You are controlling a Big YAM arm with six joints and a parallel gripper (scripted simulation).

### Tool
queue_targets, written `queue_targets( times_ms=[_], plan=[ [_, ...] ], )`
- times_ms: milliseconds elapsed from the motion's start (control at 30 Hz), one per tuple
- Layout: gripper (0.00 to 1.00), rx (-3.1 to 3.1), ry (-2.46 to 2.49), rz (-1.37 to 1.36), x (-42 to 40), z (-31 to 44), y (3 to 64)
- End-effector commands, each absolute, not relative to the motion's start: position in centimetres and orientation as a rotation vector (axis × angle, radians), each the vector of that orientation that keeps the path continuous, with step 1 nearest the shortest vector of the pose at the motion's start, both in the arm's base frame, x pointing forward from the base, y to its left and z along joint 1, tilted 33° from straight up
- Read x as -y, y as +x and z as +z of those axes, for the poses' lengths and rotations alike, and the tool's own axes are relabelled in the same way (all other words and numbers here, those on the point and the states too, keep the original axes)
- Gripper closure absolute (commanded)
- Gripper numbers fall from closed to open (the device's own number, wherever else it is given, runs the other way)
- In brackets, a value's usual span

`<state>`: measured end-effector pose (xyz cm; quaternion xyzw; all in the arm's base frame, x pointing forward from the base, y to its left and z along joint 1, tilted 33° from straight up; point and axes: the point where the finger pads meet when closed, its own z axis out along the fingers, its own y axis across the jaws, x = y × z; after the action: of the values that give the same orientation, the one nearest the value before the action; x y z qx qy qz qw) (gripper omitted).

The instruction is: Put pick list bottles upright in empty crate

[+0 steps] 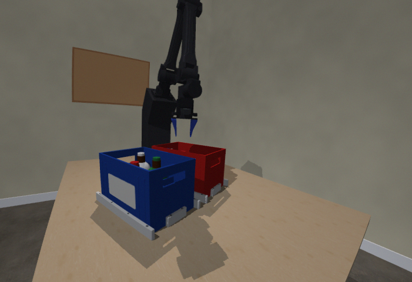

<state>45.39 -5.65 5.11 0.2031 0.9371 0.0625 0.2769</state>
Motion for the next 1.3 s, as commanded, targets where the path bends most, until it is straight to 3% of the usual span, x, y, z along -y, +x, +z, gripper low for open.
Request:
queue_targets(
  times_ms=[0, 200, 1267],
  plan=[
    [0.39, -2.503, 0.539, 0.169, 5.7, 5.7, 45.8],
    [0.39, -2.503, 0.539, 0.169, 5.7, 5.7, 45.8],
    [0.39, -2.515, 0.547, 0.163, 21.6, 4.2, 44.2]
  ],
)
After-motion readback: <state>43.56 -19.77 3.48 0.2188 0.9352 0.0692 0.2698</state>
